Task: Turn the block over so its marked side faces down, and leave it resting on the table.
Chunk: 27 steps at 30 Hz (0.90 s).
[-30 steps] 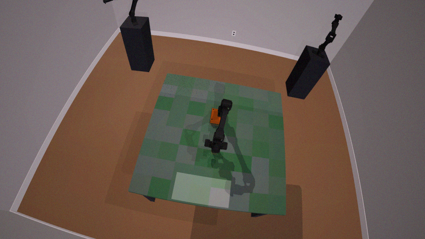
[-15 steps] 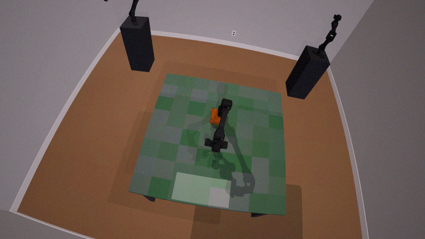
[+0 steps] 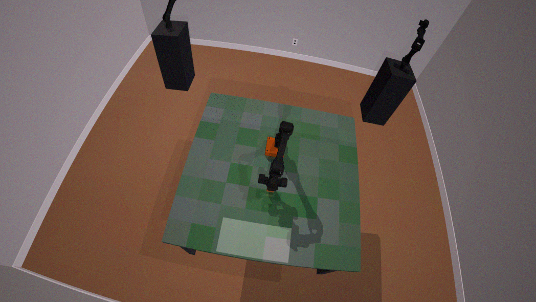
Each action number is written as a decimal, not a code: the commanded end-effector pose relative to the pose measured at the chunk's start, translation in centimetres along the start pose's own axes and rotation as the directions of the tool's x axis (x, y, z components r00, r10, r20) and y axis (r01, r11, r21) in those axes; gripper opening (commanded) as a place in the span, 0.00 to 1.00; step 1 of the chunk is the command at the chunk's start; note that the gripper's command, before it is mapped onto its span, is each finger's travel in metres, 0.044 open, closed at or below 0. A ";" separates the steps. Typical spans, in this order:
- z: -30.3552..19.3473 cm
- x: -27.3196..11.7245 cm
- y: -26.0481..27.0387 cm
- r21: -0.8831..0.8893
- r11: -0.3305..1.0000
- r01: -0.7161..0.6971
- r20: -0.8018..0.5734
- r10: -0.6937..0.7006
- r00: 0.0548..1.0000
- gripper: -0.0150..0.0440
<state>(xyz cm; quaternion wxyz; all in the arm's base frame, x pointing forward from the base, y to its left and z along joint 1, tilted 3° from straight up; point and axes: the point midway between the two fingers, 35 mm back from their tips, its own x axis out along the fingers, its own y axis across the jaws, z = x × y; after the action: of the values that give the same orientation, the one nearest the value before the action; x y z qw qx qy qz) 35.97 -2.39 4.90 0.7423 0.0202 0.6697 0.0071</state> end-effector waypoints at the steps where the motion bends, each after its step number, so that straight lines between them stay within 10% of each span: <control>1: 0.2 -0.2 0.0 0.004 1.000 -0.004 0.076 0.003 0.997 0.25; 27: -0.5 -0.1 0.1 0.003 1.000 -0.004 0.420 0.002 0.907 0.25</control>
<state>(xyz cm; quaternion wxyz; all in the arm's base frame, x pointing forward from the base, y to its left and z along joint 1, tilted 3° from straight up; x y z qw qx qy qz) 35.34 -2.34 4.51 0.8584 0.0212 0.5125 0.0024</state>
